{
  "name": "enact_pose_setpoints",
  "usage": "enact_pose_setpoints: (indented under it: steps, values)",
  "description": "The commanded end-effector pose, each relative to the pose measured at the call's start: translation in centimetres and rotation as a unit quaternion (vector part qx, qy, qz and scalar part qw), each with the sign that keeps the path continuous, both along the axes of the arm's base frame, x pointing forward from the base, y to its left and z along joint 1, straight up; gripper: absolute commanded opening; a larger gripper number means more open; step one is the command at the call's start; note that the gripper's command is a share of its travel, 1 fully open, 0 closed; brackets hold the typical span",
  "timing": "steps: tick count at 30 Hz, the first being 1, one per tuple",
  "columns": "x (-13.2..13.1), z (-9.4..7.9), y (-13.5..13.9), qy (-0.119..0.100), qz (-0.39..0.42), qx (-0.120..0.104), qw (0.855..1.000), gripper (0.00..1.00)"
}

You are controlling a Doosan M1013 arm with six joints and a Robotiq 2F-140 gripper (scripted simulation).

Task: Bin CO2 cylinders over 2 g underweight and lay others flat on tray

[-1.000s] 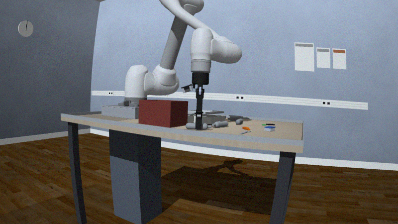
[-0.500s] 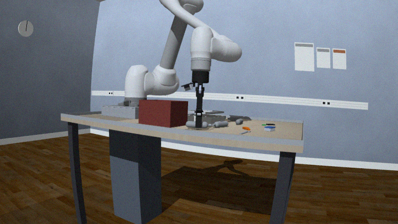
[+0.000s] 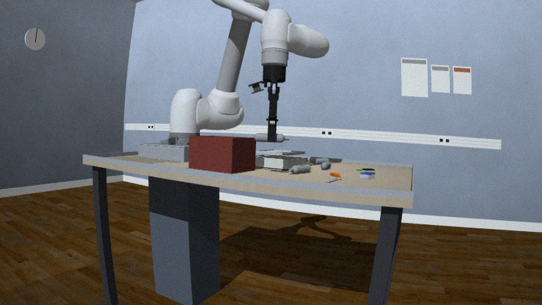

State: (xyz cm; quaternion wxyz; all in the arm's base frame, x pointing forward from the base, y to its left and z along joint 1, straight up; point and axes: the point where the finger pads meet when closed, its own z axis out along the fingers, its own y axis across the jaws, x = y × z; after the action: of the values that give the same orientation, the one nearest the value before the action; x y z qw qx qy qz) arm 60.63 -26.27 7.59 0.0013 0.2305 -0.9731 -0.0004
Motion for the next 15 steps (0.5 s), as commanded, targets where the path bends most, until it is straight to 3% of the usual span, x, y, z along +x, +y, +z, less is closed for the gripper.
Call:
enact_pose_setpoints:
  steps: [1, 6, 13, 15]
  values:
    - [0.0, 2.9, 0.0, 0.000, 0.000, 0.000, 1.000, 0.10]
    - [0.1, 5.6, 0.0, 0.000, 0.000, 0.000, 1.000, 0.10]
    - [0.1, 6.0, 0.1, 0.000, 0.001, 0.000, 1.000, 0.10]
    - [-0.1, 6.1, 1.9, 0.000, 0.030, 0.000, 1.000, 0.10]
